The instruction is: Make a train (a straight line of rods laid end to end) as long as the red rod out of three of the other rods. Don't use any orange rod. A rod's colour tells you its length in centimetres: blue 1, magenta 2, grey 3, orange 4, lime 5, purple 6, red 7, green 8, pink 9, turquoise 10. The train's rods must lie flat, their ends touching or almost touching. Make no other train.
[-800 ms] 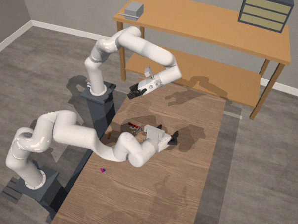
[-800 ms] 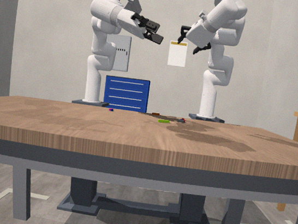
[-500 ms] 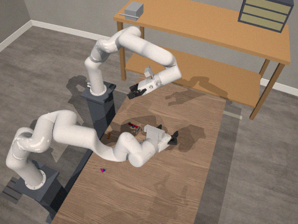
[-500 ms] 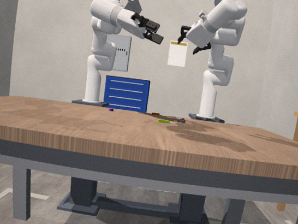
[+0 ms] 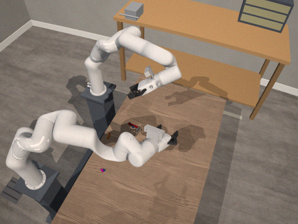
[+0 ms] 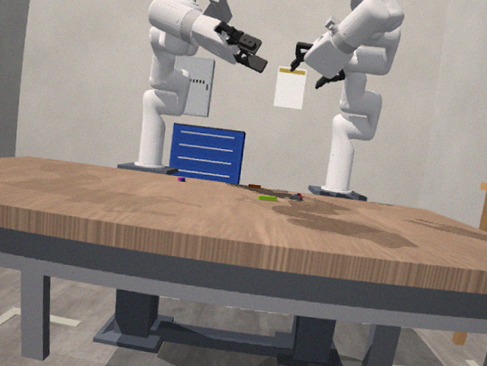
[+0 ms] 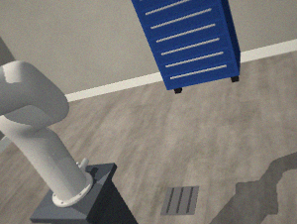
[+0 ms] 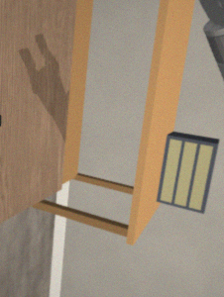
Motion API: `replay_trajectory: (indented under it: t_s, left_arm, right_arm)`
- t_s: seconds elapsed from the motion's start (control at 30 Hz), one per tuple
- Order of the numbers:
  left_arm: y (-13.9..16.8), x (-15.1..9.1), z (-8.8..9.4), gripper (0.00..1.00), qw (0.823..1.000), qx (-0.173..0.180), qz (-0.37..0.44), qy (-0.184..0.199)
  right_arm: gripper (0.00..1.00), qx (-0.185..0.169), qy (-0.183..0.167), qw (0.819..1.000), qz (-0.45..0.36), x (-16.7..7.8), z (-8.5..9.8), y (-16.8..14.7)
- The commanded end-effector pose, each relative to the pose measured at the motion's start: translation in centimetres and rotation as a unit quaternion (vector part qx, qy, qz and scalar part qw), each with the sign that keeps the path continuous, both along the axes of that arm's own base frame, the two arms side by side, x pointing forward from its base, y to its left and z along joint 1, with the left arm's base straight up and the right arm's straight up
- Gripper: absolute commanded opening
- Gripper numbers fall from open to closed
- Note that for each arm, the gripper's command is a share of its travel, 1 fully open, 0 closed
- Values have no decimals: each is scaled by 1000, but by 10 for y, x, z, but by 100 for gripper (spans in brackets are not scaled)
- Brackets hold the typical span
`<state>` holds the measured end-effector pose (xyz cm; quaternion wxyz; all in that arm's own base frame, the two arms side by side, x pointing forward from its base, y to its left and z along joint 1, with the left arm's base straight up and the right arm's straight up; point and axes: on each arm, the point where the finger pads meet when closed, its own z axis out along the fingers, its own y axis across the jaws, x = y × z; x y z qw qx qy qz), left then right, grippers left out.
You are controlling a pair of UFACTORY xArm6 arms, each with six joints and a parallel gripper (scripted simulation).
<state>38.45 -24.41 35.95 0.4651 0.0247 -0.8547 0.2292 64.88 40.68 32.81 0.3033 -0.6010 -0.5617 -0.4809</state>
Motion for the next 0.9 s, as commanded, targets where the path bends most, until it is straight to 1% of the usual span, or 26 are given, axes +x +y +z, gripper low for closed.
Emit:
replay_trajectory:
  t_s: [0.0,0.1,0.23,0.3,0.37,0.47,0.57,0.63,0.7,0.8,0.87]
  left_arm:
    - [3,2,1,100,1000,5,7,-2]
    - [8,5,0,100,1000,14,19,0]
    - [19,11,-2,100,998,36,47,4]
    - [19,11,-2,100,998,36,47,4]
    - [27,16,-4,100,996,51,67,8]
    - [43,24,-7,100,991,79,104,15]
    - [63,33,-10,100,982,113,151,24]
    - [80,39,-13,100,972,138,187,33]
    - [98,45,-17,100,959,166,227,44]
    - [128,53,-22,100,933,207,287,61]
    - [128,53,-22,100,933,207,287,61]
  right_arm:
    - [100,-3,12,1000,1,-5,0,5]
    - [100,-9,38,999,2,-13,-6,12]
    - [100,-26,92,995,2,-31,-19,26]
    - [100,-26,92,995,2,-31,-19,26]
    - [100,-38,127,991,1,-43,-28,35]
    - [100,-48,153,987,-2,-52,-34,42]
    - [100,-60,183,981,-6,-63,-42,49]
    - [100,-69,201,977,-9,-70,-47,53]
    - [100,-77,220,972,-13,-77,-51,57]
    - [100,-91,247,965,-19,-88,-59,63]
    - [100,-91,247,965,-19,-88,-59,63]
